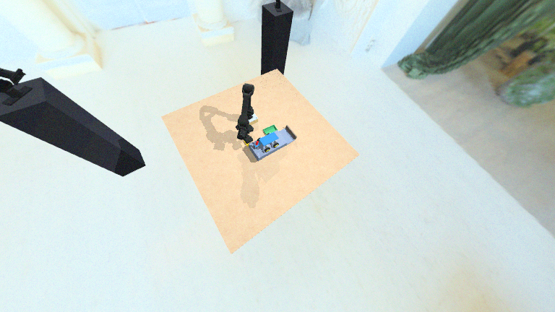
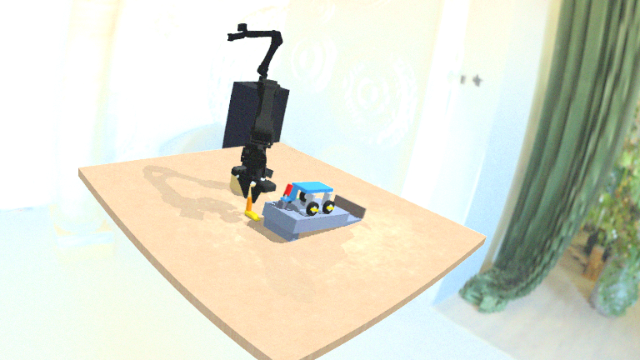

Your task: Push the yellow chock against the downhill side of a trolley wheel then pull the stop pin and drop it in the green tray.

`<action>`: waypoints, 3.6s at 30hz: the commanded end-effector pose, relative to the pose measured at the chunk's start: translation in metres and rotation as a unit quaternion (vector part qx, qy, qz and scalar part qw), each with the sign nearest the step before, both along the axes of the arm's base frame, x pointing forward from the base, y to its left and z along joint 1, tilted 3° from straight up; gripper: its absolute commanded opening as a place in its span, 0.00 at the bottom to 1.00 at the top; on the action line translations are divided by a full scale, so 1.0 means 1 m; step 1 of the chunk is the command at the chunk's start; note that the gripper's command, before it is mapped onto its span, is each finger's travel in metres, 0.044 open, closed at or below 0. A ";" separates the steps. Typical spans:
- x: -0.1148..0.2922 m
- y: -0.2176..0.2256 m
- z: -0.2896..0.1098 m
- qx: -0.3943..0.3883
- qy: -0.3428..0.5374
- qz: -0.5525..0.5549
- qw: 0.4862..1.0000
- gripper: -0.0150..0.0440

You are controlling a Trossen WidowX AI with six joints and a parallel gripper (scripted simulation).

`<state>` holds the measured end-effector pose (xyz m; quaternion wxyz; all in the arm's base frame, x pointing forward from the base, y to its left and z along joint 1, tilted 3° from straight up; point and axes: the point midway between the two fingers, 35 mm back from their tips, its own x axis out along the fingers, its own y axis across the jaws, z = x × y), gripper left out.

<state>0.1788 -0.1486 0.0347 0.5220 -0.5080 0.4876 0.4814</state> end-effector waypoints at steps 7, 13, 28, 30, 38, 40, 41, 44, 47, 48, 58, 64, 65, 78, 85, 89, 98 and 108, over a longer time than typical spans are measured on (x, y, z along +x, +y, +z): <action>-0.001 0.002 -0.005 0.005 0.003 -0.002 1.000 0.58; -0.001 0.002 -0.014 0.005 0.003 -0.002 1.000 0.58; 0.000 0.003 -0.029 0.005 0.003 -0.002 1.000 0.58; 0.000 0.003 -0.029 0.005 0.003 -0.002 1.000 0.58; 0.001 0.001 -0.026 0.001 0.001 0.000 1.000 0.35; 0.001 0.001 -0.026 0.001 0.001 0.000 1.000 0.33; 0.001 0.001 -0.026 0.001 0.001 0.000 1.000 0.32; 0.001 0.001 -0.025 0.001 0.001 0.000 1.000 0.25; 0.000 0.000 -0.013 0.003 0.002 -0.001 1.000 0.25; -0.001 0.001 -0.009 0.004 0.002 -0.002 1.000 0.25; -0.006 0.002 0.025 0.005 0.003 -0.002 1.000 0.25; -0.008 0.002 0.043 0.005 0.003 -0.002 1.000 0.25; -0.008 0.002 0.046 0.005 0.003 -0.002 1.000 0.25; -0.010 0.001 0.086 0.005 0.003 -0.002 1.000 0.25; -0.009 0.001 0.108 0.005 0.003 -0.002 1.000 0.25; -0.008 0.000 0.120 0.005 0.003 -0.002 1.000 0.25; -0.008 0.000 0.121 0.006 0.003 -0.024 1.000 0.25; -0.008 0.000 0.121 0.015 0.006 -0.191 0.982 0.25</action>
